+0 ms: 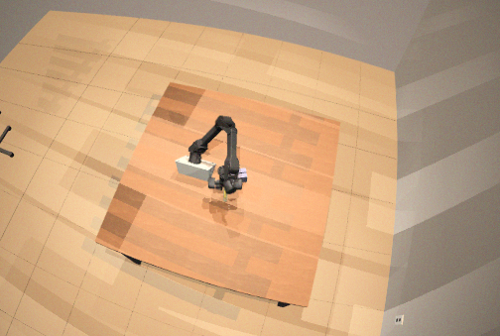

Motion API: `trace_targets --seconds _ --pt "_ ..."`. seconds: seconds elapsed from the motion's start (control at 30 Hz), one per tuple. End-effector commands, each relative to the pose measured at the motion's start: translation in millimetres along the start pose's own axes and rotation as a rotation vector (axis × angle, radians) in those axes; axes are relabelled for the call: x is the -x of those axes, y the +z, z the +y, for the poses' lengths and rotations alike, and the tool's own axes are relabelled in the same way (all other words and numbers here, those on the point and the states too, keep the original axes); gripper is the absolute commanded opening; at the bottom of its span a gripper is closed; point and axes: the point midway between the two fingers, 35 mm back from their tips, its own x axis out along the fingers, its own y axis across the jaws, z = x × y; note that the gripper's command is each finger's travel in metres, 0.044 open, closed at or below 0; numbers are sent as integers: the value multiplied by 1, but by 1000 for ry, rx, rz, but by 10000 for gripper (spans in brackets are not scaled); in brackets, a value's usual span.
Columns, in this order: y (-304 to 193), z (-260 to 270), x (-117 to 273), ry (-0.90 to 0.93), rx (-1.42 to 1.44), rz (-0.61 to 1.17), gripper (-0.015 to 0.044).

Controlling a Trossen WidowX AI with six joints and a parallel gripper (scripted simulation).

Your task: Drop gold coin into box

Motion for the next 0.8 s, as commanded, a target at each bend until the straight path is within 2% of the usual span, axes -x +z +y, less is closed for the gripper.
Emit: trace_targets --seconds 0.0,0.77 --pt "4 2 -9 3 -7 -14 161" --pt "3 0 -44 2 -8 -13 161"
